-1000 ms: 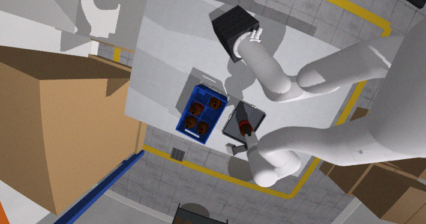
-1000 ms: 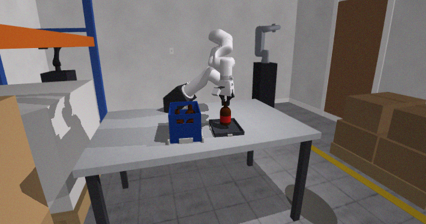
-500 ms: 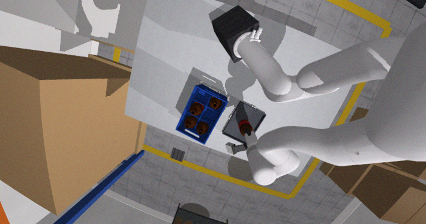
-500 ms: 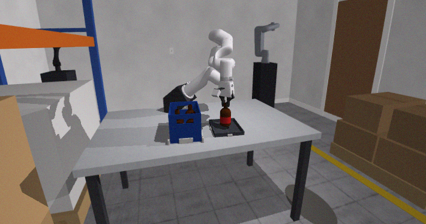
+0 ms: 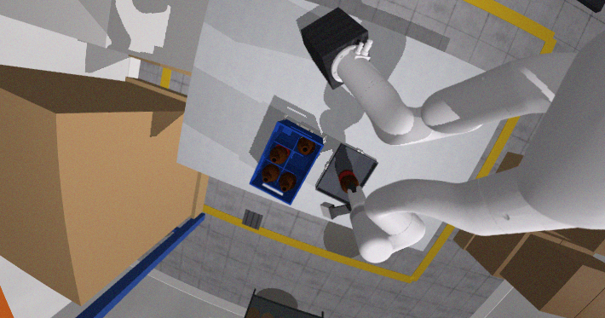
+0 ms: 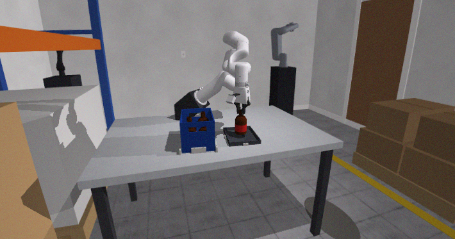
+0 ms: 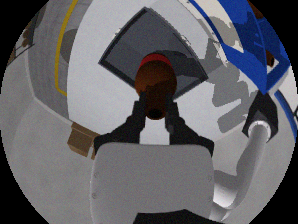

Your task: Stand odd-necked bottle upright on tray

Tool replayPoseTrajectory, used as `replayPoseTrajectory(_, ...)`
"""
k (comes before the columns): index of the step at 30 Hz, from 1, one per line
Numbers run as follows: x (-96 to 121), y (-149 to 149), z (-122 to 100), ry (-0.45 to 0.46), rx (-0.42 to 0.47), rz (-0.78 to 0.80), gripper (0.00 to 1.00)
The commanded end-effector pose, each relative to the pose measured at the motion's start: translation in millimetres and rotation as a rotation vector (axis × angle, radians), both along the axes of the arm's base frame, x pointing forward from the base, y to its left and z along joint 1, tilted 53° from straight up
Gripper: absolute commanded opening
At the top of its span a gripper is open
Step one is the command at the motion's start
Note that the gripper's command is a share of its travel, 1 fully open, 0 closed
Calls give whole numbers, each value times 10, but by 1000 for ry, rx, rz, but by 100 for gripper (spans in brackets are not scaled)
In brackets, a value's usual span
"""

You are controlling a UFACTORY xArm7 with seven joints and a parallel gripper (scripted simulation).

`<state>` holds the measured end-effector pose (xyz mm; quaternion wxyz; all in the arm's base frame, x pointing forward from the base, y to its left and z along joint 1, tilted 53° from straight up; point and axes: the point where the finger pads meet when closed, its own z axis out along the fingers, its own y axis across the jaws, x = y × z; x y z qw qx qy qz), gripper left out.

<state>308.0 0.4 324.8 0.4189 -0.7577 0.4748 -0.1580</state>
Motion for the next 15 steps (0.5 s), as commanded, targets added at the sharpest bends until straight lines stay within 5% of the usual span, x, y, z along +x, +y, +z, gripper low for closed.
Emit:
replayPoseTrajectory(1,3,-8,15,-3,0,-2,0)
replayPoseTrajectory(15,11,-2,8,-3,0,-2,0)
